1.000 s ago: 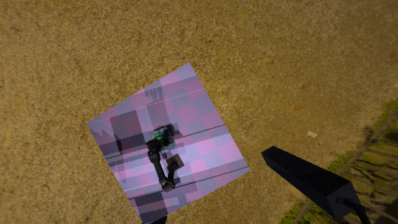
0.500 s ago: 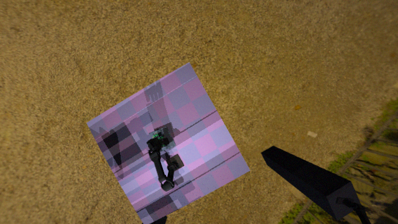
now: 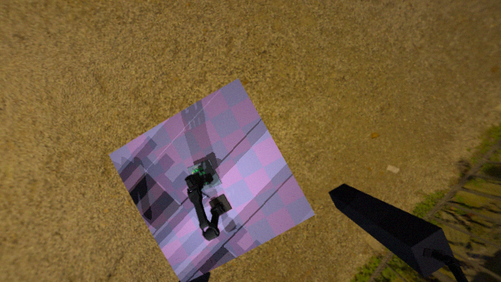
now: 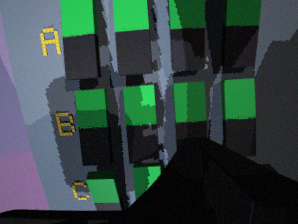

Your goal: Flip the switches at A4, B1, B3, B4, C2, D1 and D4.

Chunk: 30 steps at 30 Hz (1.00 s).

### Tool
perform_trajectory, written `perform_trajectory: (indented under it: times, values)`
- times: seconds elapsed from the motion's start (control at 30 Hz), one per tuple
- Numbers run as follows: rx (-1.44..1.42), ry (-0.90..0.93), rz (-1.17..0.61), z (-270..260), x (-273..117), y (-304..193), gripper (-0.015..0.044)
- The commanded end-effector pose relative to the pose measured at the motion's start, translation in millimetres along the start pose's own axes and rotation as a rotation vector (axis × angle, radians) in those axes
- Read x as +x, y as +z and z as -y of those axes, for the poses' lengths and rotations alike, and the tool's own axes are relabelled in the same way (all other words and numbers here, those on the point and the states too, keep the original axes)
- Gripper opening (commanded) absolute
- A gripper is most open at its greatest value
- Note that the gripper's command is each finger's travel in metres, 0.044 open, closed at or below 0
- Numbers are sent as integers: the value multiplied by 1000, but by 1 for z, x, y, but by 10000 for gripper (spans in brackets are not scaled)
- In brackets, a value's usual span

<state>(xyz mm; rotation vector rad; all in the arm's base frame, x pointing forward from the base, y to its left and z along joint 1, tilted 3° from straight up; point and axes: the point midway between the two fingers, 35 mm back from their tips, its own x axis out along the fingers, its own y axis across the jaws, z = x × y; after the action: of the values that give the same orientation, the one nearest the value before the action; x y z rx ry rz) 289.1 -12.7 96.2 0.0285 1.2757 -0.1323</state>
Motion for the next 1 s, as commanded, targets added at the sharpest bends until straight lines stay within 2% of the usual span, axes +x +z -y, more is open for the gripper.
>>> perform_trajectory:
  times: [0.0, 0.97]
  values:
    - [-4, 4, -1, -1, 0, 0, 0]
    - [-4, 4, -1, -1, 4, 0, 0]
